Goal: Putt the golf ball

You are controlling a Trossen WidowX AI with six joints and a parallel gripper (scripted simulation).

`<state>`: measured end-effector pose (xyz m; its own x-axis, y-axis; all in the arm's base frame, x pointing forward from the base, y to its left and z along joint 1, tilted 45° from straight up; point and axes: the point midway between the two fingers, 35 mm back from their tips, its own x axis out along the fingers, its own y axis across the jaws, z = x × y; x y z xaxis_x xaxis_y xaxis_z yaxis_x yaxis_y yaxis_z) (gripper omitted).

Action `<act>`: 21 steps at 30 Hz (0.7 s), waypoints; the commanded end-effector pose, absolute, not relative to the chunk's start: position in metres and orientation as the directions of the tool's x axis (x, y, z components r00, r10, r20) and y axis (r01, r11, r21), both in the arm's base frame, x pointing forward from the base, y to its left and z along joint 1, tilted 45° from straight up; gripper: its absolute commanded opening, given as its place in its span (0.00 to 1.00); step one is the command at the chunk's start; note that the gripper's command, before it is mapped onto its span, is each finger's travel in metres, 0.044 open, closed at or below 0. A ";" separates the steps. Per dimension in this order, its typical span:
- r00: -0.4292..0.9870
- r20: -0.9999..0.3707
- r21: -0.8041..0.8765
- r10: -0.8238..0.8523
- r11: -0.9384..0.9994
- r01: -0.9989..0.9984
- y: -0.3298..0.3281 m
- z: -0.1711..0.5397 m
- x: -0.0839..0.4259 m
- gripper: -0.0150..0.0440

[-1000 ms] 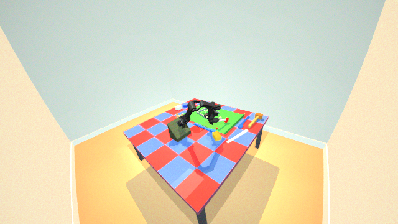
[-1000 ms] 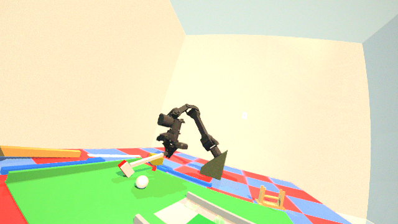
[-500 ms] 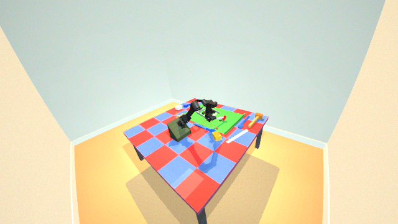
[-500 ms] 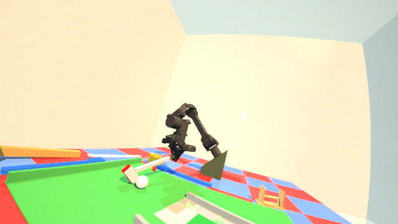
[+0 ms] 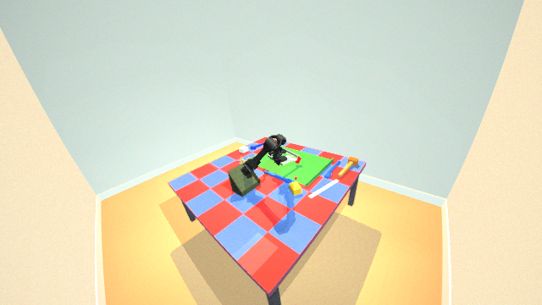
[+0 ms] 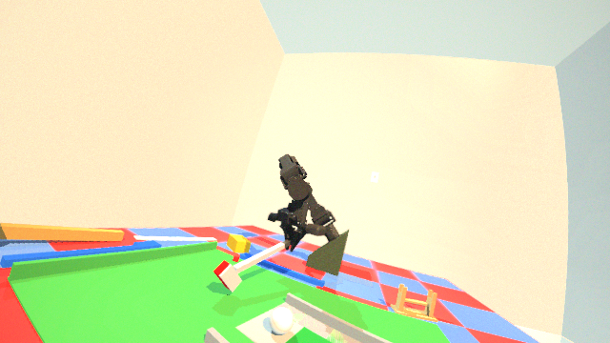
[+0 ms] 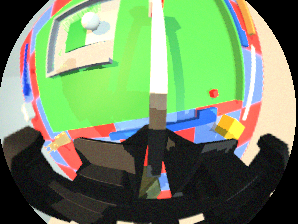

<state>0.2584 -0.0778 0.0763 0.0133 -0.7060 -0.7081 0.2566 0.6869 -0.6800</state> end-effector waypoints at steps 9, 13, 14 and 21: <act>0.024 -0.704 -0.682 -0.710 0.685 0.256 -0.051 0.103 0.260 0.25; 0.024 -0.704 -0.682 -0.710 0.685 0.256 -0.051 0.103 0.260 0.25; 0.024 -0.704 -0.682 -0.710 0.685 0.256 -0.051 0.103 0.260 0.25; 0.024 -0.704 -0.682 -0.710 0.685 0.256 -0.051 0.103 0.260 0.25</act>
